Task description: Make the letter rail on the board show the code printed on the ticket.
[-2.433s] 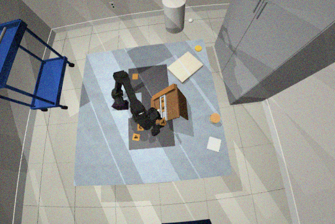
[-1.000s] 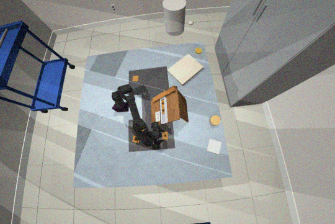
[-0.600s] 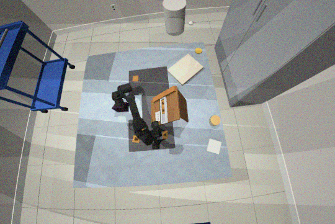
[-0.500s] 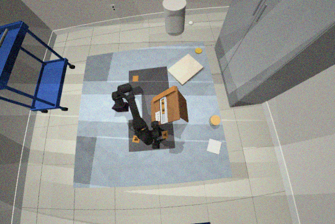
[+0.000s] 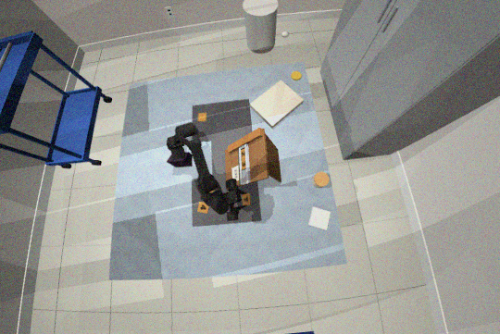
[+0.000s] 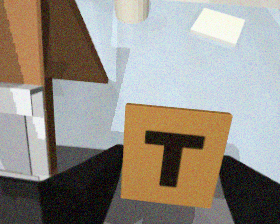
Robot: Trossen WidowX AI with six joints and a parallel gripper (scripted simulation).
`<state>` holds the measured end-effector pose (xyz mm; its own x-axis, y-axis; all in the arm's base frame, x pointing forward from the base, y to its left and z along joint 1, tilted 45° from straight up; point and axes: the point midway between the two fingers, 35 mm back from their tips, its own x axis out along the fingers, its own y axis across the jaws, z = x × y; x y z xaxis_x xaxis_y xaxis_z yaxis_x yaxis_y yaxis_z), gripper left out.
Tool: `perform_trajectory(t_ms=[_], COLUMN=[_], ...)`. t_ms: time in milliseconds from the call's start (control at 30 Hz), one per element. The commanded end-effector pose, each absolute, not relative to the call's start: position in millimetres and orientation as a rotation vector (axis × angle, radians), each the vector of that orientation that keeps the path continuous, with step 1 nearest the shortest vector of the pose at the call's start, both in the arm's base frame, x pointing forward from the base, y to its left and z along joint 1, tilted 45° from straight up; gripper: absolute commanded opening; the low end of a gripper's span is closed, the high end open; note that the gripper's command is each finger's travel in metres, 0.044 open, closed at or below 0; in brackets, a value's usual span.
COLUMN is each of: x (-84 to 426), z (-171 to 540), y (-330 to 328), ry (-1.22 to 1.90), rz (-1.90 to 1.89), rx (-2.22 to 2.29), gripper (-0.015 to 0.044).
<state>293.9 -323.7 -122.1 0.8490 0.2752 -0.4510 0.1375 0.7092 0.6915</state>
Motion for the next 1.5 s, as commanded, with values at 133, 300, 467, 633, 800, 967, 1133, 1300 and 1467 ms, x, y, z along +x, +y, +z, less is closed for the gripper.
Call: perform_trajectory(t_ms=[133, 300, 467, 633, 800, 967, 1133, 1300, 1467], x=[293.9, 294.3, 294.6, 295.0, 295.4, 295.8, 296.2, 296.6, 297.0], z=[-120.5, -118.9, -117.3, -115.6, -113.9, -112.2, -110.3, -108.5, -106.7], y=[-319.5, -317.7, -315.9, -314.1, -312.4, -310.6, -308.7, -306.8, -305.0], ry=[0.57, 0.57, 0.57, 0.57, 0.57, 0.57, 0.57, 0.57, 0.57], rz=[0.078, 0.078, 0.078, 0.078, 0.078, 0.078, 0.078, 0.078, 0.079], rx=[0.797, 0.797, 0.797, 0.798, 0.798, 0.798, 0.798, 0.798, 0.799], gripper=[0.0, 0.0, 0.0, 0.0, 0.0, 0.0, 0.0, 0.0, 0.0])
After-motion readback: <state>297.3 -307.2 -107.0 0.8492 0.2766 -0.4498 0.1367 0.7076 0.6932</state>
